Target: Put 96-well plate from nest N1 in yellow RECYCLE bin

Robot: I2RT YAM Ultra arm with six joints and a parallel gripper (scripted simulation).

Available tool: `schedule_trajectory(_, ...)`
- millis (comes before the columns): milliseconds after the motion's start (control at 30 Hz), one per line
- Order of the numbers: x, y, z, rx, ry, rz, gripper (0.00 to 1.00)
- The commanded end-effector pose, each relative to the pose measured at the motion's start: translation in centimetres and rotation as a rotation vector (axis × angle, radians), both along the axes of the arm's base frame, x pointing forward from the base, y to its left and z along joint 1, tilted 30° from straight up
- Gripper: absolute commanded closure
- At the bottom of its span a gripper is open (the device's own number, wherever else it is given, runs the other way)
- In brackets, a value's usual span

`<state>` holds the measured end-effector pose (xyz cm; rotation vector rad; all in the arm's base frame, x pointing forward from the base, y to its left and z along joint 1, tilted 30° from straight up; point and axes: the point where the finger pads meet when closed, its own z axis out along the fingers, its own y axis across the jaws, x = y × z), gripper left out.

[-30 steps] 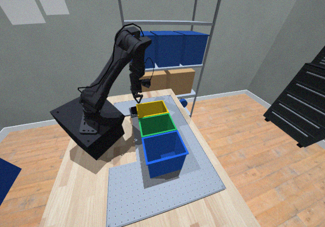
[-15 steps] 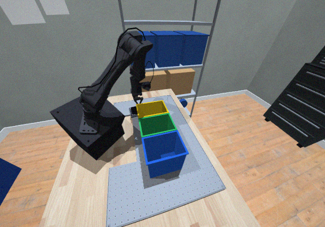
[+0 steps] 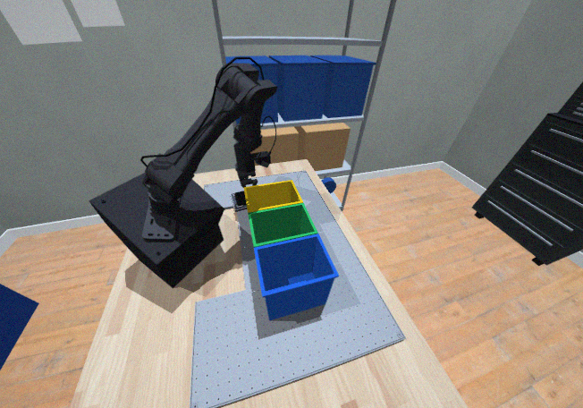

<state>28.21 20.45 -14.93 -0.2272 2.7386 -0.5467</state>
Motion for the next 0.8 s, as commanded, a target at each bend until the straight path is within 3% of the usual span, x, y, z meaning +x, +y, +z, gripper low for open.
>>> schedule_trajectory(0, 0.9, 0.8, -0.2, 0.008, -0.025, 0.018, 0.00)
schedule_trajectory(767, 2.4, -0.5, -3.2, 0.006, -0.026, 0.012, 0.00)
